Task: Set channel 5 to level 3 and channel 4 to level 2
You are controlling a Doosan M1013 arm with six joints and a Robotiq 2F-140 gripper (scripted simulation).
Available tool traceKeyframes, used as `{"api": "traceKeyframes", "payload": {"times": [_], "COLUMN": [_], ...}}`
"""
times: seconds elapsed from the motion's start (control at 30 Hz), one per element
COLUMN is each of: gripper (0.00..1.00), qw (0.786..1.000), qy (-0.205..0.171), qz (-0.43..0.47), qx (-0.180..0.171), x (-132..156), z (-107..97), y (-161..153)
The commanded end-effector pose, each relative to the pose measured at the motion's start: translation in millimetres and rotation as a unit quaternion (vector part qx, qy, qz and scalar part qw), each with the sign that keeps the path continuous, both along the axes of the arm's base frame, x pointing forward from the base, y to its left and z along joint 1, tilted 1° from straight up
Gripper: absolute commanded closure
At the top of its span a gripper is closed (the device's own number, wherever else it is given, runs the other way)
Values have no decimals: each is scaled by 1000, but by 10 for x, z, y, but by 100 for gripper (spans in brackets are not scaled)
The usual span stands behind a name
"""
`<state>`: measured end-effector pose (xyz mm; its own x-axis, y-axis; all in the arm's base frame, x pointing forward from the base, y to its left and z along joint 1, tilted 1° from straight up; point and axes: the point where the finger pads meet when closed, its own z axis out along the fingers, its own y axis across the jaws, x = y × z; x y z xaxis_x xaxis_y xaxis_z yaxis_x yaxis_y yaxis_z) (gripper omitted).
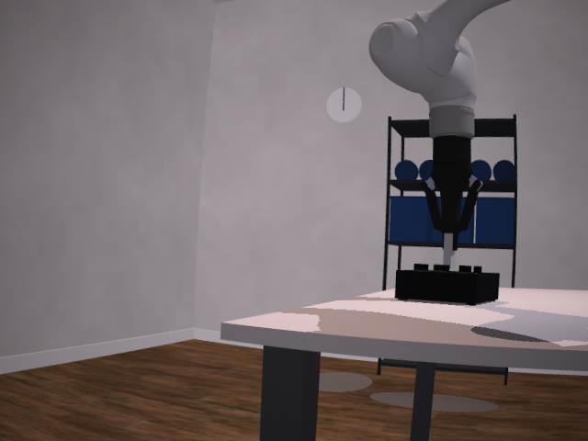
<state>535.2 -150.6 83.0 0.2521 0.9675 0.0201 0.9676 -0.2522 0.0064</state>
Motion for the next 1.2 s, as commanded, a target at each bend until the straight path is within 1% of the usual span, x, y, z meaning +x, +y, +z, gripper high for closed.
{"api": "traceKeyframes", "payload": {"times": [0.0, 0.77, 1.17], "gripper": [90, 90, 90], "qw": [1000, 1000, 1000], "qy": [0, 0, 0], "qz": [0, 0, 0], "qx": [0, 0, 0], "x": [1, 1, -13], "z": [1, 1, 0], "y": [4, 3, -51]}}
